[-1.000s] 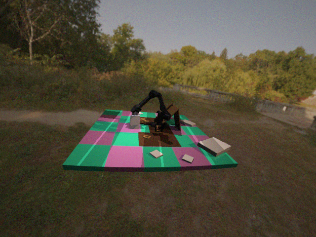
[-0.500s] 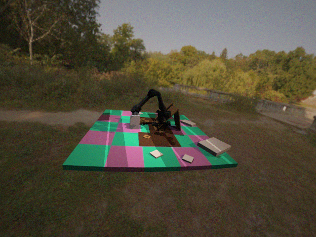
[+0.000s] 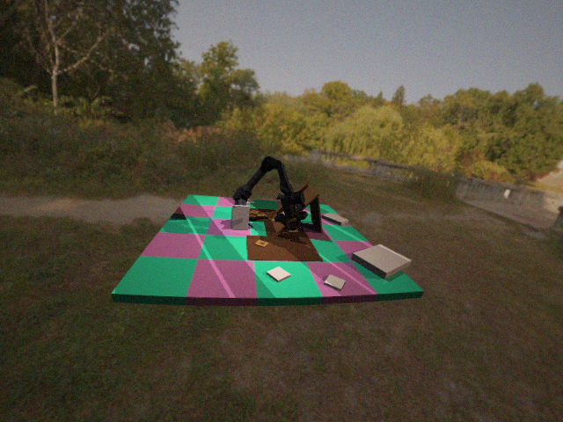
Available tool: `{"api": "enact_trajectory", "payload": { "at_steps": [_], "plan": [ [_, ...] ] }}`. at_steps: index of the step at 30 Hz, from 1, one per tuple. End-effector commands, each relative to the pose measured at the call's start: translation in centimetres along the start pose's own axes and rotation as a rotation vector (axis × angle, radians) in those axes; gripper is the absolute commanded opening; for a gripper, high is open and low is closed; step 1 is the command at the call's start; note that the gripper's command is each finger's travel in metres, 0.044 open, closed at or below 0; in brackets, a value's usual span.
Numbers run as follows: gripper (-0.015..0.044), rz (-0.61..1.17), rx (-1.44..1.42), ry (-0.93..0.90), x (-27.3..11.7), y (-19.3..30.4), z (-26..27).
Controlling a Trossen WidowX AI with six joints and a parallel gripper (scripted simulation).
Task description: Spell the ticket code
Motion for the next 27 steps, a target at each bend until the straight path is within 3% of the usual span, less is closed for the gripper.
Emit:
{"api": "enact_trajectory", "payload": {
  "at_steps": [1,27],
  "plan": [
    [0.0,-0.025,0.1,0.043,-0.4,-0.3,-0.5],
    [0.0,-0.299,0.742,0.233,-4.3,-2.6,-4.2]
  ]
}}
Point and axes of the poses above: the point midway between the two fingers, 35 mm back from their tips, its own x axis out along the fingers, its own z axis across the jaws, y = z × x, the point moved 2 cm from there along -x, back along the fingers, and after that the axes turned 10 degrees about -x, right-handed, at the moved point
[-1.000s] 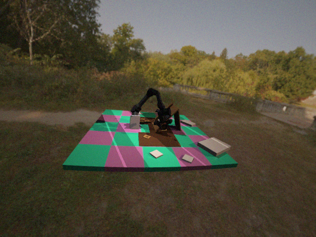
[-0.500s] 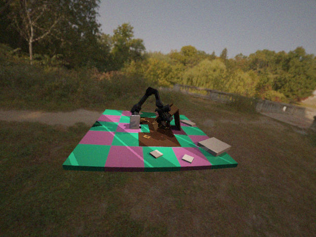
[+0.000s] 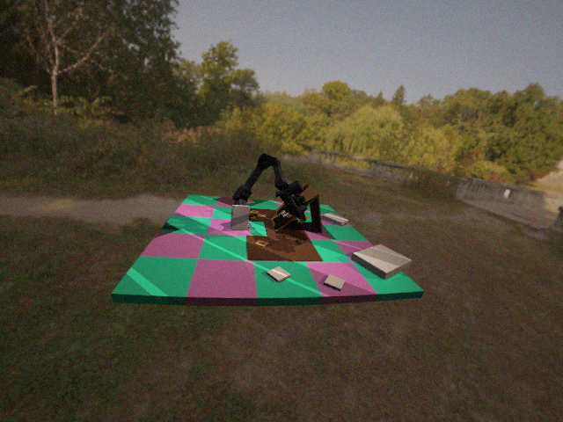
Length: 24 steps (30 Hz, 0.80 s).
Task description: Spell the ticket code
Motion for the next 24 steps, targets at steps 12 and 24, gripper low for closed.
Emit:
{"api": "enact_trajectory", "payload": {
  "at_steps": [12,24],
  "plan": [
    [0.0,-0.137,0.296,0.0,-1.6,-2.3,-0.2],
    [0.0,-0.137,0.296,0.0,-1.6,-2.5,0.0]
  ]
}}
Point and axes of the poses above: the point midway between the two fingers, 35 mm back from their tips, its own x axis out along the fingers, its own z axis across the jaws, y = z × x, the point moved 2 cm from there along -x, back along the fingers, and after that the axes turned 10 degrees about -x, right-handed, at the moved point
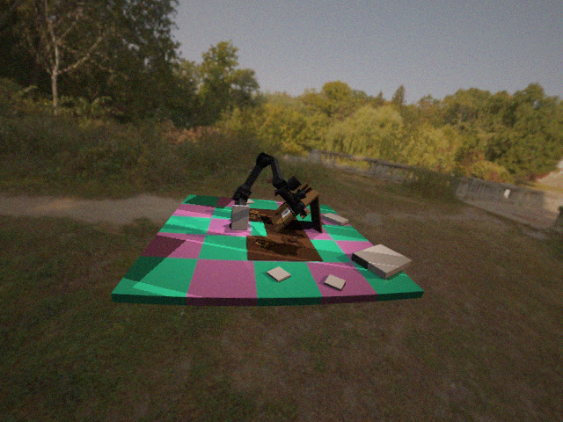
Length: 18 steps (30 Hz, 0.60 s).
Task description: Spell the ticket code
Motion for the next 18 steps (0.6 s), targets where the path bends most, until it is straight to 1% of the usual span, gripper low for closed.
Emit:
{"api": "enact_trajectory", "payload": {
  "at_steps": [1,18],
  "plan": [
    [0.0,-0.002,0.004,-0.003,0.01,-0.07,0.22],
    [0.0,-0.002,0.005,-0.003,-0.01,-0.12,1.08]
  ]
}}
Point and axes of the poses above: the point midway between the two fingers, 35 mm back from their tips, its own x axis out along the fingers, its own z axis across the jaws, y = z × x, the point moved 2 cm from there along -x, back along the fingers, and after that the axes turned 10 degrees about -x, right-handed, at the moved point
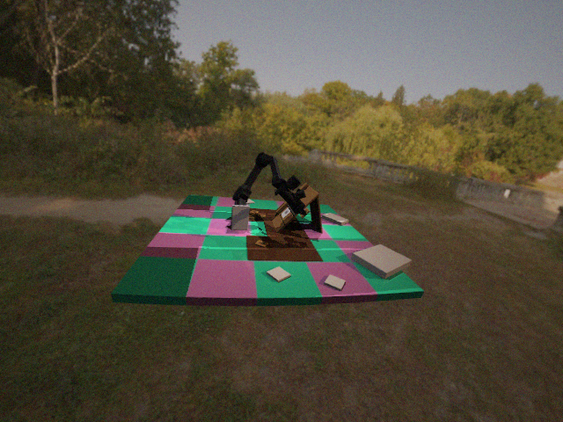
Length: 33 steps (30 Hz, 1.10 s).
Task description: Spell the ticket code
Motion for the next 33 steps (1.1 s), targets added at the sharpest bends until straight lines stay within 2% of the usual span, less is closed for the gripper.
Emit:
{"api": "enact_trajectory", "payload": {
  "at_steps": [1,33],
  "plan": [
    [0.0,0.001,0.006,0.001,0.0,0.1,0.2],
    [0.0,0.001,0.008,0.001,0.0,-0.1,1.8]
  ]
}}
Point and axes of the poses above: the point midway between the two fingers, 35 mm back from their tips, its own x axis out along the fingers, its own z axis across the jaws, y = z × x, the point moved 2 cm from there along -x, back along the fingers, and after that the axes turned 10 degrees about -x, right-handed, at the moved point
